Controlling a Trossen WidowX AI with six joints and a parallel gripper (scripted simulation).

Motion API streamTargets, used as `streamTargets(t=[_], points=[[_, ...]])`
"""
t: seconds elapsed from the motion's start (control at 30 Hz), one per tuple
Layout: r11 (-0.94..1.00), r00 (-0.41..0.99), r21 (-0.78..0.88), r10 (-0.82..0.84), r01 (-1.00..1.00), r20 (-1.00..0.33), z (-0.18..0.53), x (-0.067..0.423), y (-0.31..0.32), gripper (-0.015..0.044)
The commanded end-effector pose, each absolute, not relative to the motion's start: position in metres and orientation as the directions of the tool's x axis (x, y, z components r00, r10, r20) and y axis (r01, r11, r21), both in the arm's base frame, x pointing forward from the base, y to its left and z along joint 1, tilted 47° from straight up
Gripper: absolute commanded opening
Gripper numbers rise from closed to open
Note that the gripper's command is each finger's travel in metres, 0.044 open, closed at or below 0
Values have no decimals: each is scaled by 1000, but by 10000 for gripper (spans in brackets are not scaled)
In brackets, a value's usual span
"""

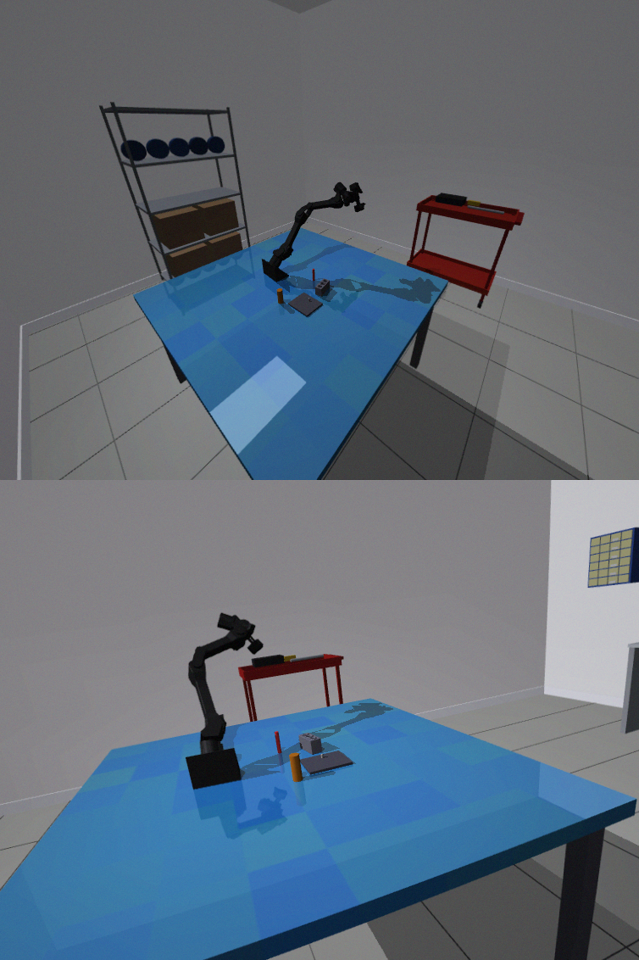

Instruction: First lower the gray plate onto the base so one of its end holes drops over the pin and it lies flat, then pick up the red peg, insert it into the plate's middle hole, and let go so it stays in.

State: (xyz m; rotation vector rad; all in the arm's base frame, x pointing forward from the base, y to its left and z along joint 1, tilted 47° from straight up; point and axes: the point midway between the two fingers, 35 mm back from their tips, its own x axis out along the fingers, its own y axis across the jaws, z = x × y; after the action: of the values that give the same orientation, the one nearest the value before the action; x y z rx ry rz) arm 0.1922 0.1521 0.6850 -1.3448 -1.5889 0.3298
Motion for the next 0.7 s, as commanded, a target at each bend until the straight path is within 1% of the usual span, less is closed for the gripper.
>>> streamTargets(t=[0.0, 0.03, 0.07, 0.13, 0.27, 0.33, 0.4, 0.47, 0.53, 0.67], points=[[348, 104, -727, 862, 593, 497, 685, 192, 152, 426], [348, 110, -727, 859, 592, 500, 685, 195, 151, 440], [348, 130, -729, 850, 589, 510, 683, 204, 149, 440], [350, 200, -747, 820, 566, 536, 677, 234, 141, 440], [381, 323, -861, 812, 338, 486, 654, 280, 135, 440], [400, 381, -891, 806, 216, 454, 641, 301, 131, 440], [430, 453, -901, 794, 52, 405, 622, 328, 124, 440], [468, 523, -875, 779, -121, 345, 599, 354, 116, 440], [512, 585, -812, 762, -280, 278, 574, 378, 107, 440], [608, 681, -588, 721, -533, 128, 520, 418, 85, 440]])
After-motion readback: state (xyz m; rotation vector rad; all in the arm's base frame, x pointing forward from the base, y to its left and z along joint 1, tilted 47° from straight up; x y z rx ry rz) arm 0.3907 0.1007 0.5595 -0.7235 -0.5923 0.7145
